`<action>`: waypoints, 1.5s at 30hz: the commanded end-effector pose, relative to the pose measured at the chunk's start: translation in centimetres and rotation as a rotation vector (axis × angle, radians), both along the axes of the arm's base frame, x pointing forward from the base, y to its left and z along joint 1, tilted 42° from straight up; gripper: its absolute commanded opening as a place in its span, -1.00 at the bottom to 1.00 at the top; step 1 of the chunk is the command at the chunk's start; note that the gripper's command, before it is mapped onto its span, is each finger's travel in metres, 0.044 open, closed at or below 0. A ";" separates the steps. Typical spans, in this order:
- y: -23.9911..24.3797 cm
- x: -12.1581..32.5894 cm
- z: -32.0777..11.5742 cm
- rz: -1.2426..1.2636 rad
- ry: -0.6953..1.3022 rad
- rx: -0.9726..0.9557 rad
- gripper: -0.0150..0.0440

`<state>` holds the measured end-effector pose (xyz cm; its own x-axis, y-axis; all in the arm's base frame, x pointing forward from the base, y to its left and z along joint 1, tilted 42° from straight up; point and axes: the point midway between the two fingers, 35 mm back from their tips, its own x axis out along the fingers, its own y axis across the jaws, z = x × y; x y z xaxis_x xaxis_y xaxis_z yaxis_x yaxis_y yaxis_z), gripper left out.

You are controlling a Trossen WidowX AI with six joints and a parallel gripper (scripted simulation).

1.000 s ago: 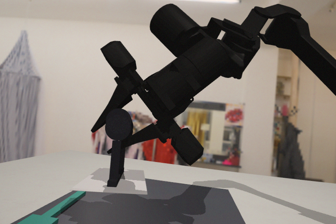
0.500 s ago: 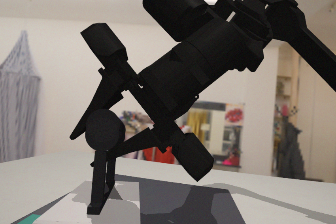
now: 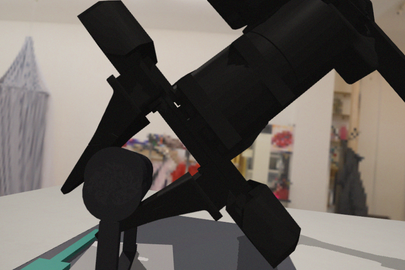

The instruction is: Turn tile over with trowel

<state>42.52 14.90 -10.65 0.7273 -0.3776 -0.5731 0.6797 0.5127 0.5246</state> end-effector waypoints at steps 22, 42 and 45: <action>6.7 -5.2 -9.0 0.026 -0.076 -0.020 -0.49; 6.3 -5.6 -10.3 0.028 -0.081 -0.022 -0.49; 6.0 -5.5 -10.7 0.028 -0.081 -0.023 -0.49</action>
